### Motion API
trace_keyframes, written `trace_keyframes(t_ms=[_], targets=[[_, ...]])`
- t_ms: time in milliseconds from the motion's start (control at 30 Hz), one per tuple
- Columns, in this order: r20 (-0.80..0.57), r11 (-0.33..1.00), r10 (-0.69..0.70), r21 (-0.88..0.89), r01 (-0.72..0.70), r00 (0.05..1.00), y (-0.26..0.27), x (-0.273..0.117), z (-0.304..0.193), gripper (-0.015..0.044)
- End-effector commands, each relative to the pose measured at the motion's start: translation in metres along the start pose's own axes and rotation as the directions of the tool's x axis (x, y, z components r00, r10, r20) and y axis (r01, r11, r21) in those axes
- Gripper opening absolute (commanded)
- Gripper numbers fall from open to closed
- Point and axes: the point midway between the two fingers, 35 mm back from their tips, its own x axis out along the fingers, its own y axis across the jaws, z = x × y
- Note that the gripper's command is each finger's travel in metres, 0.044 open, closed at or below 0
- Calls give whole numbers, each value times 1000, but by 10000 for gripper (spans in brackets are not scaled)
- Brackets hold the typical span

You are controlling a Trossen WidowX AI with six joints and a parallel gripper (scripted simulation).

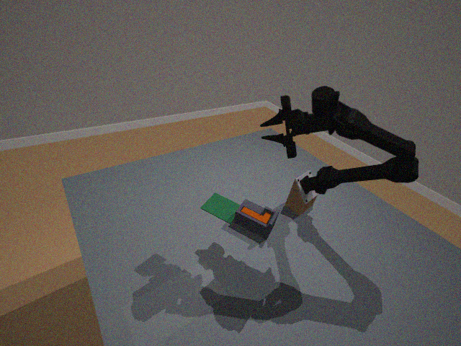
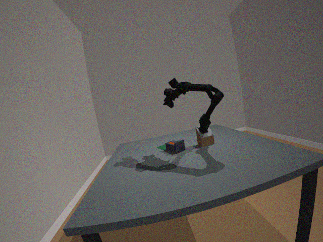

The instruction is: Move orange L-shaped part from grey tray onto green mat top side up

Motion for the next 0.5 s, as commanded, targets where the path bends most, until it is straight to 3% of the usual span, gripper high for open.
trace_keyframes(t_ms=[0, 100, 267, 333, 467], targets=[[-188, 959, 246, -98, -268, 951, 64, 29, -36, 180], [-376, 834, 457, -134, -535, 806, 128, 37, -74, 180], [-612, 531, 658, -35, -847, 438, 211, 15, -131, 180], [-633, 491, 671, -11, -871, 386, 220, 10, -137, 180], [-633, 491, 671, -11, -871, 386, 221, 12, -138, 180]])
